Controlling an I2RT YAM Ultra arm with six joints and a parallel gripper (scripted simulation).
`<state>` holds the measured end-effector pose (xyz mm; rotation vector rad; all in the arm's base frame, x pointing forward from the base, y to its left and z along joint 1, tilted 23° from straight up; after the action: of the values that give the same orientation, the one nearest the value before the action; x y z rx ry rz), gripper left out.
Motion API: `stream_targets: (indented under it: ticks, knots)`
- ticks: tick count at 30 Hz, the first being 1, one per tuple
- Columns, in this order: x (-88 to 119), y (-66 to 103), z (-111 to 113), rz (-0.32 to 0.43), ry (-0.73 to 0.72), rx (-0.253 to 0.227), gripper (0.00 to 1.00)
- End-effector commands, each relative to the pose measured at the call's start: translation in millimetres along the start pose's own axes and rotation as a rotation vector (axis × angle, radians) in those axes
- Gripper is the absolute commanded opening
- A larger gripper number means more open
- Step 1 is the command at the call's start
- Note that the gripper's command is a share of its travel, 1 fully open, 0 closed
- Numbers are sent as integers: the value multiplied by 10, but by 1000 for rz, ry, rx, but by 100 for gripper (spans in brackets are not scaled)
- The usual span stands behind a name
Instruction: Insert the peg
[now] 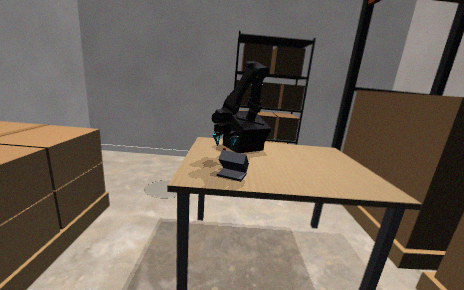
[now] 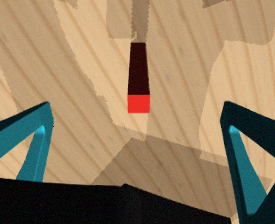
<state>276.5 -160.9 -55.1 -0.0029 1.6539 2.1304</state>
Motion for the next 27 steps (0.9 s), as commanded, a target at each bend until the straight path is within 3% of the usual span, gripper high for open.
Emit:
stream_targets:
  ticks: [1,15,20,22,26,27]
  knots:
    - [-35,-77,-28,-17,-1,8,100]
    - [-44,-216,-38,-17,-1,8,100]
    - [-27,-159,-17,-8,-1,0,43]
    - [-27,-159,-17,-8,-1,0,43]
    - [-27,-159,-17,-8,-1,0,0]
    - [-27,-159,-17,-8,-1,0,0]
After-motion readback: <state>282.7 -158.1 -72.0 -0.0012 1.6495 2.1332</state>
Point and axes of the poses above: the point where the finger pads meet when closed, its own y axis back along the fingers, its own z axis across the jaws, x = y × z, the point moved 1 cm from there along y, back along the fingers, and after that the axes turned 11 degrees about y, right-handed, at the moved point
